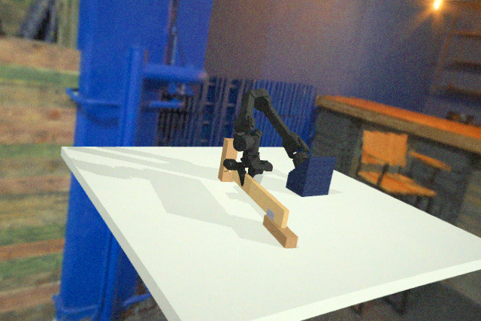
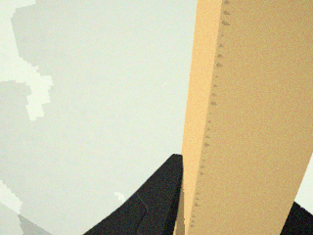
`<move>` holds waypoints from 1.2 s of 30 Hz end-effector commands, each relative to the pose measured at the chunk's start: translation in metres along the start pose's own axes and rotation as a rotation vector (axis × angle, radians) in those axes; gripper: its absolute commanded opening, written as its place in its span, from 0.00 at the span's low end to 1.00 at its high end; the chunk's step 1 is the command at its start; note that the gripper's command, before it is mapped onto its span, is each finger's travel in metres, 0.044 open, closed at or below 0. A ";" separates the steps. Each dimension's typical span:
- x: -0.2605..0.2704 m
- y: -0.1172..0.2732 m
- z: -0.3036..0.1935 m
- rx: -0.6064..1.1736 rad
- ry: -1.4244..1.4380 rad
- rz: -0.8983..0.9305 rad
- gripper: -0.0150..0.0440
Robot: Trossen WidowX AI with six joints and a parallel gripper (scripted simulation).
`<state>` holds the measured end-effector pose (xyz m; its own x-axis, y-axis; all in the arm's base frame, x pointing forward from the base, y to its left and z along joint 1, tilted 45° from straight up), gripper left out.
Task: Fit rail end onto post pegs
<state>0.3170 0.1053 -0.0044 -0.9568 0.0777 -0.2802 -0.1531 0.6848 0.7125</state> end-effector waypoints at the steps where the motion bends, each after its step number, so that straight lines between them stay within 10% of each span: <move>1: -0.001 0.002 0.001 -0.008 0.000 -0.003 0.25; 36: 0.000 0.003 0.002 -0.008 0.000 -0.003 0.25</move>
<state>0.3168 0.1057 -0.0042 -0.9566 0.0778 -0.2807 -0.1532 0.6851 0.7122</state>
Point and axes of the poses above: the point midway between the two fingers, 35 mm back from their tips, its own y axis back along the fingers, its own x axis across the jaws, z = x × y, the point moved 4 cm from there along y, back along the fingers, and after that the axes turned 11 degrees about -y, right-handed, at the moved point
